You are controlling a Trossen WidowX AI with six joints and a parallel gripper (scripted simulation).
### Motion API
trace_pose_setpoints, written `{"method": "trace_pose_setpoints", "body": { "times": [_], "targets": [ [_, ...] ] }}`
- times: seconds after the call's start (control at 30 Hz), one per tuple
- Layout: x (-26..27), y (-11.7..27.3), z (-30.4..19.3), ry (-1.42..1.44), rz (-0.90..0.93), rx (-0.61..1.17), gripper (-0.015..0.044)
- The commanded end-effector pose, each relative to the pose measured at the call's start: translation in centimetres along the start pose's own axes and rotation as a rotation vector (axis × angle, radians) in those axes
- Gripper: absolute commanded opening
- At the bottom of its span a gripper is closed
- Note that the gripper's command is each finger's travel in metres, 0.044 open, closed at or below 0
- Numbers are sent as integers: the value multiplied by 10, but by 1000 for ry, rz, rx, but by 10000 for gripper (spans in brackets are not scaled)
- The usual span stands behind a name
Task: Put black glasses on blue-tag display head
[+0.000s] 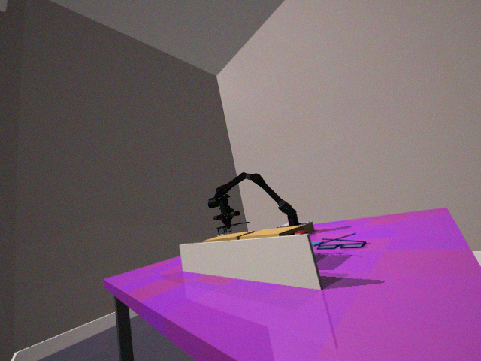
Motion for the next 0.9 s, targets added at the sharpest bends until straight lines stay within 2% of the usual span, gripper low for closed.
{"method": "trace_pose_setpoints", "body": {
  "times": [0.0, 0.17, 0.87],
  "targets": [
    [-1, 9, 0, -3, 0, -2, 0],
    [-9, 14, 3, -103, -19, 39, 0],
    [-82, 64, 20, -983, -298, 348, 0]
  ]
}}
Point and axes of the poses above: the point midway between the two fingers, 35 mm back from their tips, its own y axis back along the fingers, its own x axis across the jaws, z = x × y, the point moved 4 cm from there along y, back along the fingers, and after that the axes turned 5 degrees about y, right-handed, at the moved point
